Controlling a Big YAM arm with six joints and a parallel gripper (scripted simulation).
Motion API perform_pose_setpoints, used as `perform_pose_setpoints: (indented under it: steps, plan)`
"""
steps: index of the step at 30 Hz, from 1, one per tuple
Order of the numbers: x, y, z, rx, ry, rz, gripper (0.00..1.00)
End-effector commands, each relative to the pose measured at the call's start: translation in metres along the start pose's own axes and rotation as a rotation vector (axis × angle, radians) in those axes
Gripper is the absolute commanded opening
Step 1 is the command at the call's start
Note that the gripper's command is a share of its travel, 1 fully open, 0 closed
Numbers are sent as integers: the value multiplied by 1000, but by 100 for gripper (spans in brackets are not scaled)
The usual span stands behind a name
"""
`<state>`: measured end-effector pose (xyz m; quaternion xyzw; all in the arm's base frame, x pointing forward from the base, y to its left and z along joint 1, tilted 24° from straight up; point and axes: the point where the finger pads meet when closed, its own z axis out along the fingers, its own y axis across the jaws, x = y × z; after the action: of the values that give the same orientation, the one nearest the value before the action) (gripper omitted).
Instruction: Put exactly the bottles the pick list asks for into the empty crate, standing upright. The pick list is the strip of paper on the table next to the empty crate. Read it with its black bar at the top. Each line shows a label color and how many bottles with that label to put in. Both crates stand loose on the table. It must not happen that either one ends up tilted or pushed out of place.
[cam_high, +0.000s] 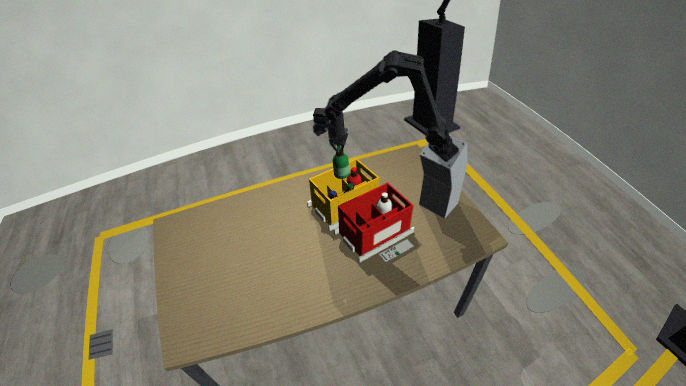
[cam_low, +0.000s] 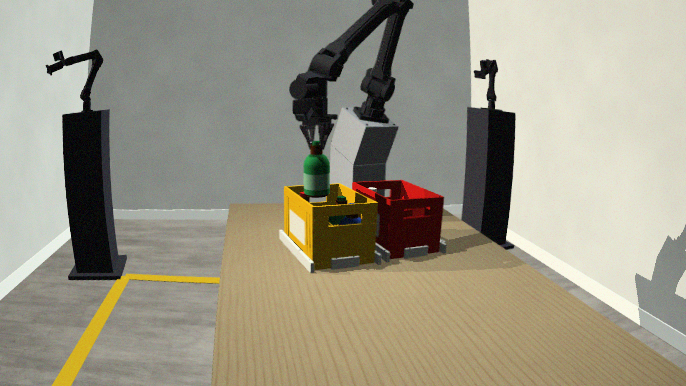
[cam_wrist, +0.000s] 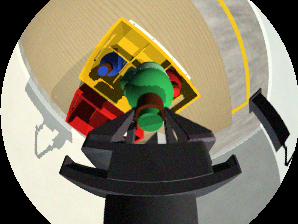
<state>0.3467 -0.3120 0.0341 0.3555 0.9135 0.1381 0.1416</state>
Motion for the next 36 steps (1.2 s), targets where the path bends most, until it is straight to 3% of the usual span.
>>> perform_pose_setpoints:
  steps: [1,36]
  plan:
    - [-40,-5,-51,12,-113,-13,0]
    - [-46,-8,-62,13,-114,-11,0]
